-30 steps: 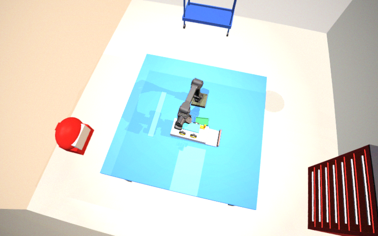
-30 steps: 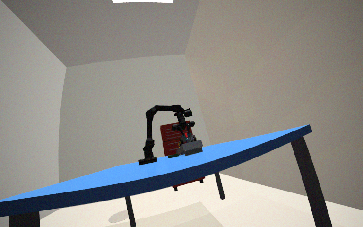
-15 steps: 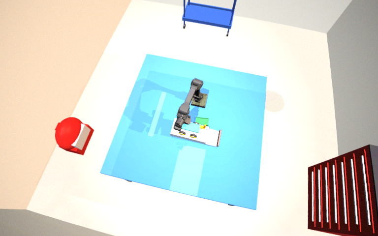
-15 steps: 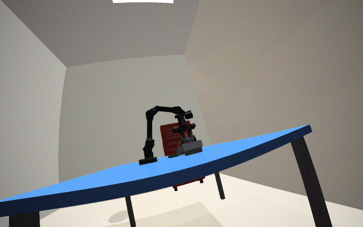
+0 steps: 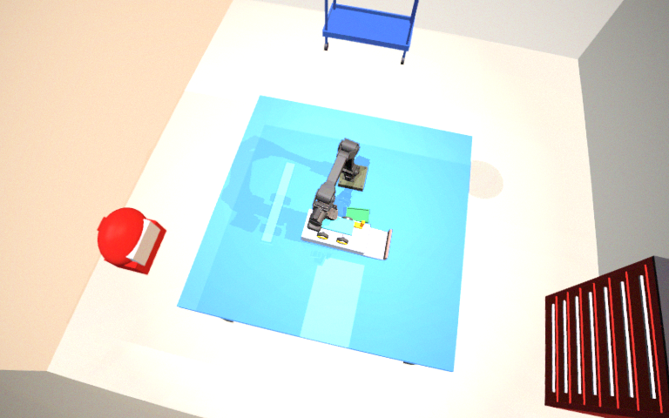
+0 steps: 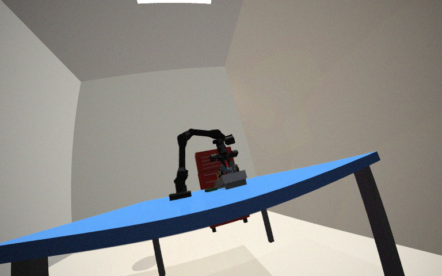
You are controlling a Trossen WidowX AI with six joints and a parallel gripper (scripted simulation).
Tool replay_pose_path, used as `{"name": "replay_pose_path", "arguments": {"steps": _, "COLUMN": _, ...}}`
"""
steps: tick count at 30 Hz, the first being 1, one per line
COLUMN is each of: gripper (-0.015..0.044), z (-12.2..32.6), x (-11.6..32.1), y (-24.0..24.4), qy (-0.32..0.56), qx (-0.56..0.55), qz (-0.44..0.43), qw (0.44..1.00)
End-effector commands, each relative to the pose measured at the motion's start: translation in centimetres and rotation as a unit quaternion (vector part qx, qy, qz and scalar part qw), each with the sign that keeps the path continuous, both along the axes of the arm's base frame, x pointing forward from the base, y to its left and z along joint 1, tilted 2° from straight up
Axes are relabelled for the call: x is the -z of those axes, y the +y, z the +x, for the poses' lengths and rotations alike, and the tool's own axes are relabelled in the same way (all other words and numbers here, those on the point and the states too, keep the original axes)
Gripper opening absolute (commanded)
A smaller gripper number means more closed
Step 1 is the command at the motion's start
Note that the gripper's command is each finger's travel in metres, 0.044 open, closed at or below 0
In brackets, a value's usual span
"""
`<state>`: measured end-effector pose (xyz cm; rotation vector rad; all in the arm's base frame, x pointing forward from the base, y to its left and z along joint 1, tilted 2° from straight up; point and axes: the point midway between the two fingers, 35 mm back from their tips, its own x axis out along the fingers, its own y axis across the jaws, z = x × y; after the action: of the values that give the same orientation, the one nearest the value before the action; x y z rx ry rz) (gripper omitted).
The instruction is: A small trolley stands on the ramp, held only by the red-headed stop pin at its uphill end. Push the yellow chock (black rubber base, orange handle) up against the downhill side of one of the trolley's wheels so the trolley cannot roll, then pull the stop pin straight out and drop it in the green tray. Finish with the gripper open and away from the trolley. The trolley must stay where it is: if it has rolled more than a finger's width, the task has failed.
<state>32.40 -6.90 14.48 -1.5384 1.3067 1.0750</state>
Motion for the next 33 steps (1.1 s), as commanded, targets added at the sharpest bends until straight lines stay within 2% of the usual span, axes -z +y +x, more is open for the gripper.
{"name": "replay_pose_path", "arguments": {"steps": 1, "gripper": 0.0, "z": 0.1, "x": -0.1, "y": 0.0, "qy": -0.001, "qx": 0.0, "qz": 0.0, "qw": 1.0}}
{"name": "replay_pose_path", "arguments": {"steps": 33, "gripper": 0.0, "z": -0.4, "x": -2.6, "y": 0.5, "qy": 0.002, "qx": -0.002, "qz": 0.0, "qw": 1.0}}
